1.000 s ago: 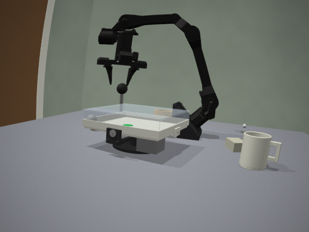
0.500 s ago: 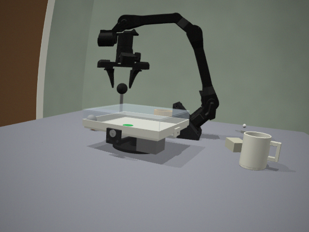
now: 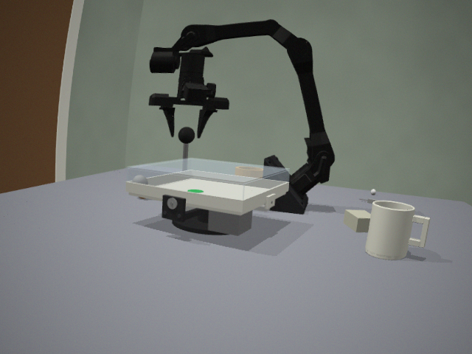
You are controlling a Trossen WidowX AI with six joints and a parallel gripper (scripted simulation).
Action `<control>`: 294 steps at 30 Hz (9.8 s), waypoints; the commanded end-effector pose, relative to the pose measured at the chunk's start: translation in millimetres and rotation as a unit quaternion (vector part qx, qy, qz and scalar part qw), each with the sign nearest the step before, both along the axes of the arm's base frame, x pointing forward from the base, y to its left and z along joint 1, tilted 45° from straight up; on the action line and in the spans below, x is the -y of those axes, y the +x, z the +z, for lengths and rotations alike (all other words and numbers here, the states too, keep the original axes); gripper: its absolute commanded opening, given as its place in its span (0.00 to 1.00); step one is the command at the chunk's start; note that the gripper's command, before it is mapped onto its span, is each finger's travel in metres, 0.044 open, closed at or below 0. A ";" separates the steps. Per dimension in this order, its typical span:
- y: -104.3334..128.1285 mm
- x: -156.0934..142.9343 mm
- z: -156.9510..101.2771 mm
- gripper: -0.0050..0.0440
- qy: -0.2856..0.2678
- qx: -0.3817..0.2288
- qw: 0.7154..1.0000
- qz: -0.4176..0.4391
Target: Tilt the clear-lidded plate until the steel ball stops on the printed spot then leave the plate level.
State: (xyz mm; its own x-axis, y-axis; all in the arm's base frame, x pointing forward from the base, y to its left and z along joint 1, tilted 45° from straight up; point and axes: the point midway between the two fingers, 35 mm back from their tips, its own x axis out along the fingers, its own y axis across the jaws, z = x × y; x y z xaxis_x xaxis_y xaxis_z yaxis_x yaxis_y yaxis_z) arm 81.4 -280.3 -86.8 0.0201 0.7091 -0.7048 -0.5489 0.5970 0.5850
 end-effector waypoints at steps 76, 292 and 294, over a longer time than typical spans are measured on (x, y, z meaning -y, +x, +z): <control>2.4 -20.5 -21.5 0.41 -0.010 0.004 1.000 -0.008; 0.3 -22.6 -17.8 0.41 -0.011 0.004 1.000 -0.007; 0.3 -22.6 -17.8 0.41 -0.011 0.004 1.000 -0.007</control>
